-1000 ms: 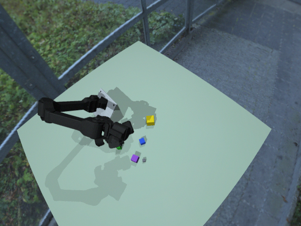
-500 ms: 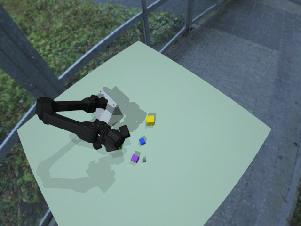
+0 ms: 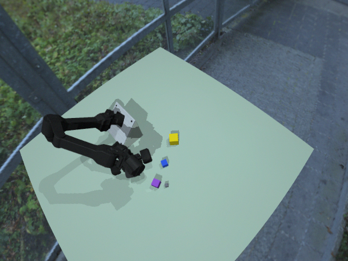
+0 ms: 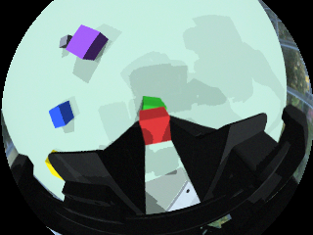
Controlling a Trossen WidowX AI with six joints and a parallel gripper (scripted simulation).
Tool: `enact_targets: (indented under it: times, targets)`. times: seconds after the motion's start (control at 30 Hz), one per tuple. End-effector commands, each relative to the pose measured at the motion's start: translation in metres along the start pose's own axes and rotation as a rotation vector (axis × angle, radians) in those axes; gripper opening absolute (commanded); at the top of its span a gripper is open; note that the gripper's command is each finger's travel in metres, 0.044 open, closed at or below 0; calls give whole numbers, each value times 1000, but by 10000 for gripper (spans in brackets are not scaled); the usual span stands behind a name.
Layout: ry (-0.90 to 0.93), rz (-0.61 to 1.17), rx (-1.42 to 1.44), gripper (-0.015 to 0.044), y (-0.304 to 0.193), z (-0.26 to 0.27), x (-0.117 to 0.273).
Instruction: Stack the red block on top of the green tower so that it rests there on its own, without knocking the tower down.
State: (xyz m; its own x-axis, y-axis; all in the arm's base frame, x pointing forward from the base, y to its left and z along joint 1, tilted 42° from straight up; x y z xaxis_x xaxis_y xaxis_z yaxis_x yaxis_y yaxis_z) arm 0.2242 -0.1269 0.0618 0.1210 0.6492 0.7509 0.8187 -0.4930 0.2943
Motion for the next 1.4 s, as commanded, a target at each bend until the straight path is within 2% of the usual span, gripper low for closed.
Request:
enact_targets:
  times: [0.0, 0.93, 1.37]
  targets:
    - [-3, -2, 10, 0, -1, 0, -3]
    - [-3, -2, 10, 0, -1, 1, 1]
    - [-1, 0, 8, 341, -1, 1, -3]
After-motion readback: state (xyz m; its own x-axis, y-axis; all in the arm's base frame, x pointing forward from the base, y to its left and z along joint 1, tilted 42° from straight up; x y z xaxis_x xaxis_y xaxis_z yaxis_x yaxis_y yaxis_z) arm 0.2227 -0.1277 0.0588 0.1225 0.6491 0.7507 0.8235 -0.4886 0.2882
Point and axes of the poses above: the point midway between the two fingers, 35 mm back from their tips, its own x axis back along the fingers, its own z axis across the jaws, y = z × x, the point moved 2 cm from there along x, back along the fingers, and after that the axes turned 3 degrees about -x, right-handed, at the moved point
